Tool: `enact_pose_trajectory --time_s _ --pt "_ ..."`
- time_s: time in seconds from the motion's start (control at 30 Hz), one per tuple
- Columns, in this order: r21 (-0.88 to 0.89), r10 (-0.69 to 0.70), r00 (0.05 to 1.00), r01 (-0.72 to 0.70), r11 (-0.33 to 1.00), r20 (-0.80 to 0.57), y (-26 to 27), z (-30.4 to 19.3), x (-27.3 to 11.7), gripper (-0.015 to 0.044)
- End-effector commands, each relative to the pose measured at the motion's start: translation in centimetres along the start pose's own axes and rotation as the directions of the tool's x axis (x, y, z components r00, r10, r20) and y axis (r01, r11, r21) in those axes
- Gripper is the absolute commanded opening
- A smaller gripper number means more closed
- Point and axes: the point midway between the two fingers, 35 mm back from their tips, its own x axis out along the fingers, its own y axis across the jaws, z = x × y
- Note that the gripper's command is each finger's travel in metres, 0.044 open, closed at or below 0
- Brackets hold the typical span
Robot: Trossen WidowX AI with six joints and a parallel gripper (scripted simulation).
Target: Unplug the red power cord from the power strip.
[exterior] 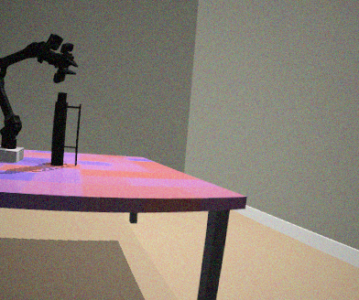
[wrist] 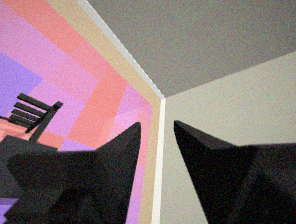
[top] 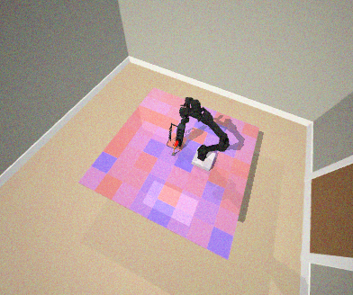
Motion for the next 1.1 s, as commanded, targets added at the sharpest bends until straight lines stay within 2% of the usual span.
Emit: enact_pose_trajectory --time_s 0.0,0.2,0.33,0.47,0.57,0.7,0.77,1.07 --pt "-0.088 0.159 0.987 -0.157 0.984 0.015 4.2 1.3 2.4 0.0160" --pt "-0.254 0.403 0.915 -0.388 0.886 0.008 11.6 3.5 4.7 0.0160" --pt "-0.295 0.515 0.857 -0.491 0.820 0.004 16.1 4.9 5.4 0.0160" --pt "-0.385 0.637 0.768 -0.608 0.695 -0.062 21.0 4.8 5.4 0.0160" --pt "-0.455 0.716 0.684 -0.686 0.568 -0.139 24.3 4.0 4.9 0.0160" --pt "-0.551 0.813 0.487 -0.793 0.260 -0.318 30.2 1.8 2.9 0.0160" --pt "-0.566 0.825 0.418 -0.811 0.151 -0.379 31.8 0.9 2.0 0.0160" --pt "-0.567 0.826 0.410 -0.812 0.137 -0.387 31.8 0.8 2.1 0.0160"
